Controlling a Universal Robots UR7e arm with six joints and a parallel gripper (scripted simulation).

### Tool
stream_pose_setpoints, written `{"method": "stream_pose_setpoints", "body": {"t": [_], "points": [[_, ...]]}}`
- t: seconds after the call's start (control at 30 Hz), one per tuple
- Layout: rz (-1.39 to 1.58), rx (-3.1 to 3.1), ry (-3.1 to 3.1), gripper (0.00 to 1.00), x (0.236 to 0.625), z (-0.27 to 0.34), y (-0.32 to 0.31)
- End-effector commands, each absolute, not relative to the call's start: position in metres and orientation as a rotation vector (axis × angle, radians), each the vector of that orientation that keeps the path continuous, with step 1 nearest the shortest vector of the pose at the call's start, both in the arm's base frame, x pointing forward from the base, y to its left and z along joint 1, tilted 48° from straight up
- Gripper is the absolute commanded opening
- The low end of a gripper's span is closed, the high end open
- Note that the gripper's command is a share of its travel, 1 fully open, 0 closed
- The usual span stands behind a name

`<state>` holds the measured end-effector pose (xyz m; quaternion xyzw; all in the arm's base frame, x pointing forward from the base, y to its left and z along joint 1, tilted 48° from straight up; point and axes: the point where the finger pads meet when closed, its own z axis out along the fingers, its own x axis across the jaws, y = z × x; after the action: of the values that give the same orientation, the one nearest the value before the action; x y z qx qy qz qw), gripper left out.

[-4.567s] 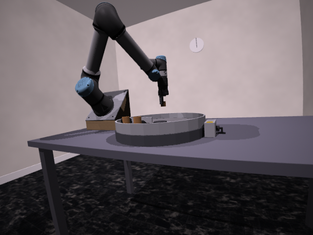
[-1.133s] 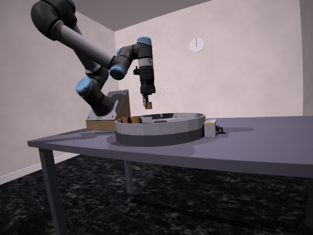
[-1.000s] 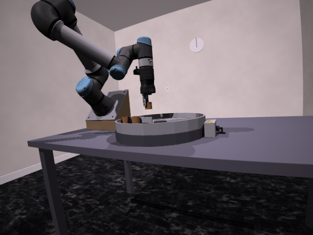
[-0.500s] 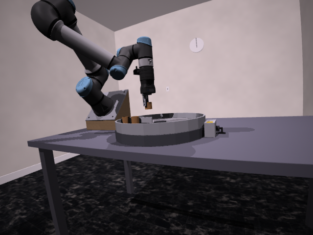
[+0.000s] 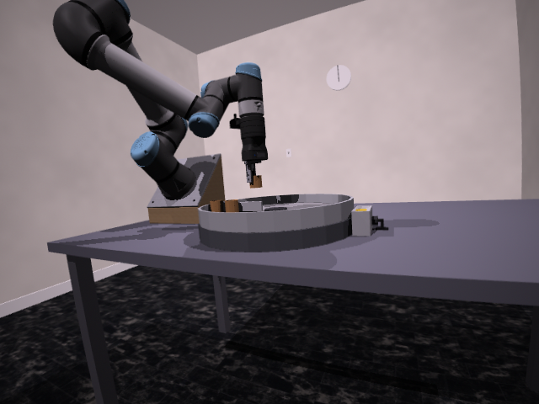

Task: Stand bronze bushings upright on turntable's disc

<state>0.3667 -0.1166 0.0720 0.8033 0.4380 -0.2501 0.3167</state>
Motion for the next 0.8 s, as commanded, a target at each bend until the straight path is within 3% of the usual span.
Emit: {"method": "stream_pose_setpoints", "body": {"t": [0.0, 0.77], "points": [[-0.662, 2.117, 1.154, 0.00, 0.364, 0.066, -0.123], [-0.659, 2.116, 1.154, 0.00, 0.362, 0.051, -0.140]]}}
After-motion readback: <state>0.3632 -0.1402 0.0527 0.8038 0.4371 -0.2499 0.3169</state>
